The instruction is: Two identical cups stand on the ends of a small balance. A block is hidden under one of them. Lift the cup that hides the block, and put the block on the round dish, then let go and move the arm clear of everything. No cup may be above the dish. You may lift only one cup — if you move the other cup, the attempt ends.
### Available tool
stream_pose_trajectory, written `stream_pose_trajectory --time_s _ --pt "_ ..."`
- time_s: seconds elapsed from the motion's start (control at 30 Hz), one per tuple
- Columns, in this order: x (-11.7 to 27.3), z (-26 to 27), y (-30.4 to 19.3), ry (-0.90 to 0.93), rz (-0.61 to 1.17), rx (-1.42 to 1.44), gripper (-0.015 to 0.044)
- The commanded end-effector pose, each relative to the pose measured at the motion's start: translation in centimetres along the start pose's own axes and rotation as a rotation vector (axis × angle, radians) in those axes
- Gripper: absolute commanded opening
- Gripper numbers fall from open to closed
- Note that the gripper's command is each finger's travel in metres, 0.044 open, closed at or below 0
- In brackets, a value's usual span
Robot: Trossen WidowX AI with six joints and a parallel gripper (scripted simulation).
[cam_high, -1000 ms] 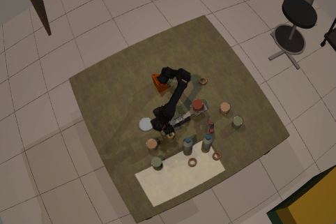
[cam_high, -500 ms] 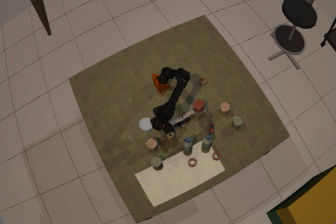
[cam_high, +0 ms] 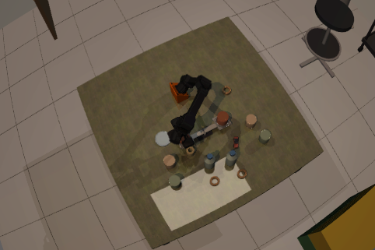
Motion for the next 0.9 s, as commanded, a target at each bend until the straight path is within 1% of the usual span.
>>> stream_pose_trajectory --time_s 0.0,0.87 --pt "1.1 0.2 0.3 0.021 -0.023 0.011 0.0000" --pt "4.5 0.0 0.2 0.031 -0.030 0.000 0.0000"
Point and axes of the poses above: the point midway between the two fingers, 35 mm back from their tips, its own x axis back along the fingers, its own z axis across the jaws, y = z × x, the point moved 8 cm from there along x, back along the fingers, and after that the axes turned 4 degrees about -x, right-handed, at the moved point
